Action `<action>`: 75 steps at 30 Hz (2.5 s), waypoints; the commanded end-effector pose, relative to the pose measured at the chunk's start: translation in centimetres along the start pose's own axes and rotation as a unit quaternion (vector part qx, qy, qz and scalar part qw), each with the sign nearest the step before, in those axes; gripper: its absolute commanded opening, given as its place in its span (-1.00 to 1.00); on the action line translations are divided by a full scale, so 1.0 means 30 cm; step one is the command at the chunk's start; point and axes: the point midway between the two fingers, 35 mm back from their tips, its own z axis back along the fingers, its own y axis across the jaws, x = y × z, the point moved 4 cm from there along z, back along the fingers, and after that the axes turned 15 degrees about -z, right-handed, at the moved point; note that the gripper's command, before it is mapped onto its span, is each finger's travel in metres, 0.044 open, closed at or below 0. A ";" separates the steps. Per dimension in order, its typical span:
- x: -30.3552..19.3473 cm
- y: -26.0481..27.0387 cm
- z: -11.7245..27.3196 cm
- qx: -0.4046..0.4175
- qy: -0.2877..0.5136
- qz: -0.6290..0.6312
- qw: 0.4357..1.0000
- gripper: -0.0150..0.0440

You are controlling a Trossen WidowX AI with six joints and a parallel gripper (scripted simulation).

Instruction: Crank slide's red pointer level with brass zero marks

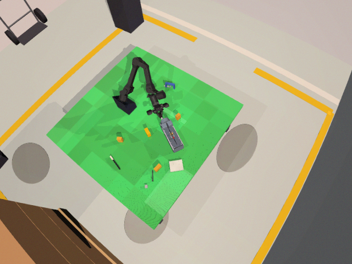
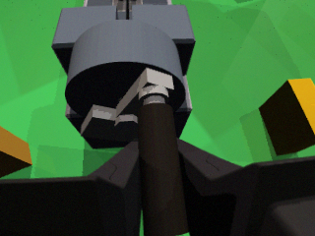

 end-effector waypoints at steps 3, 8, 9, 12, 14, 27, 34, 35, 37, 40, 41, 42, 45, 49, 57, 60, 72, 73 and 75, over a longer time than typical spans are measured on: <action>0.003 0.023 0.009 0.003 0.000 -0.002 1.000 -0.49; 0.004 0.035 0.014 0.003 0.000 -0.002 1.000 -0.49; 0.004 0.035 0.014 0.003 0.000 -0.002 1.000 -0.49; 0.003 0.038 0.014 0.003 0.000 -0.002 1.000 -0.49; 0.003 0.039 0.015 0.003 0.000 -0.002 1.000 -0.49; 0.002 0.047 0.015 0.003 0.000 -0.002 1.000 -0.49; 0.001 0.050 0.015 0.003 0.000 -0.002 1.000 -0.49; 0.001 0.051 0.015 0.003 0.000 -0.002 1.000 -0.49; 0.000 0.051 0.015 0.003 0.000 -0.002 1.000 -0.49; 0.000 0.053 0.015 0.003 0.000 -0.002 1.000 -0.49; 0.000 0.053 0.015 0.003 0.000 -0.002 1.000 -0.49; 0.000 0.053 0.015 0.003 0.000 -0.002 1.000 -0.49; 0.000 0.054 0.015 0.003 0.000 -0.002 1.000 -0.49; -0.001 0.056 0.015 0.003 0.000 -0.002 1.000 -0.49; -0.002 0.059 0.014 0.003 0.000 -0.002 1.000 -0.49; -0.002 0.060 0.014 0.003 0.000 -0.002 1.000 -0.49; -0.004 0.064 0.014 0.003 0.000 -0.002 1.000 -0.49; -0.004 0.064 0.014 0.003 0.000 -0.002 1.000 -0.49; -0.004 0.065 0.014 0.003 0.000 -0.002 1.000 -0.49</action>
